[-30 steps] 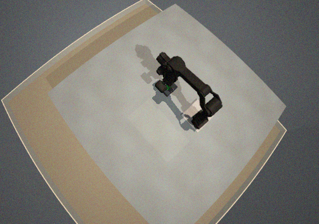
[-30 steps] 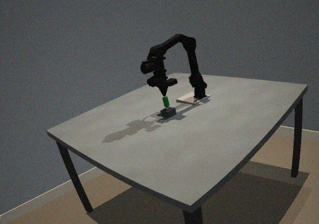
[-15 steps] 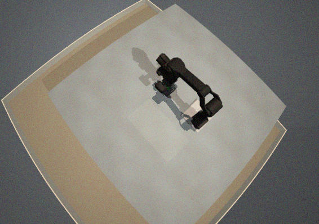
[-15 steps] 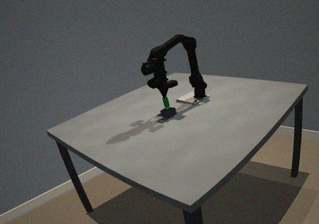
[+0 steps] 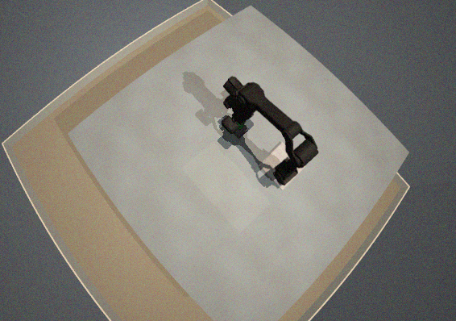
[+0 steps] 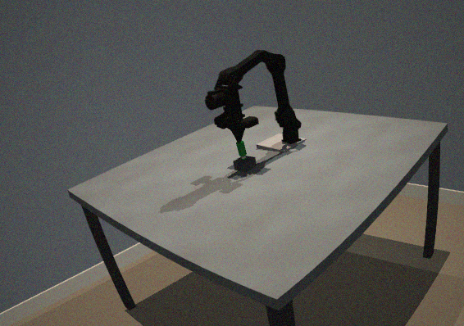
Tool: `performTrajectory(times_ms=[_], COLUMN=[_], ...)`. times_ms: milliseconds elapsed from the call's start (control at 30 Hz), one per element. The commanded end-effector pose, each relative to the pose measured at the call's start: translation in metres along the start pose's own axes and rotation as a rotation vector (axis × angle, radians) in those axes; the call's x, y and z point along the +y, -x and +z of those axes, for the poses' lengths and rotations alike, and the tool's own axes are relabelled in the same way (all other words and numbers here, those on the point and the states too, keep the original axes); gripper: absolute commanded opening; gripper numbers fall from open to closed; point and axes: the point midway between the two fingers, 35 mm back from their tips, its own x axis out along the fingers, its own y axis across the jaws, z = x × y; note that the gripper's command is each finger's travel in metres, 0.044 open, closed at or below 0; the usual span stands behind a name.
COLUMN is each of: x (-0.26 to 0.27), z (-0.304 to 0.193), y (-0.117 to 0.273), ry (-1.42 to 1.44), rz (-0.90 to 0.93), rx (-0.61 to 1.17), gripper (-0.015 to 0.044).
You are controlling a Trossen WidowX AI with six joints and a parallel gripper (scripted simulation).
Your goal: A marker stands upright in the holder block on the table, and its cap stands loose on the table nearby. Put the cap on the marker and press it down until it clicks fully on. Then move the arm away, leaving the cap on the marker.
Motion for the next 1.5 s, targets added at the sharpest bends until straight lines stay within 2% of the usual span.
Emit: performTrajectory(times_ms=[0,800,1067,1200,1467], x=[0.0,0.0,0.0,0.0,0.0], z=[-0.001,0.002,0.003,0.002,0.002], y=[-0.007,0.001,0.082,0.088,0.088], ry=[-0.004,0.001,-0.006,-0.007,-0.007], rz=[0.003,-0.001,-0.002,-0.002,-0.002], rx=[0.016,-0.007,-0.032,-0.034,-0.034], gripper=[0.0,0.0,0.0,0.0,0.021])
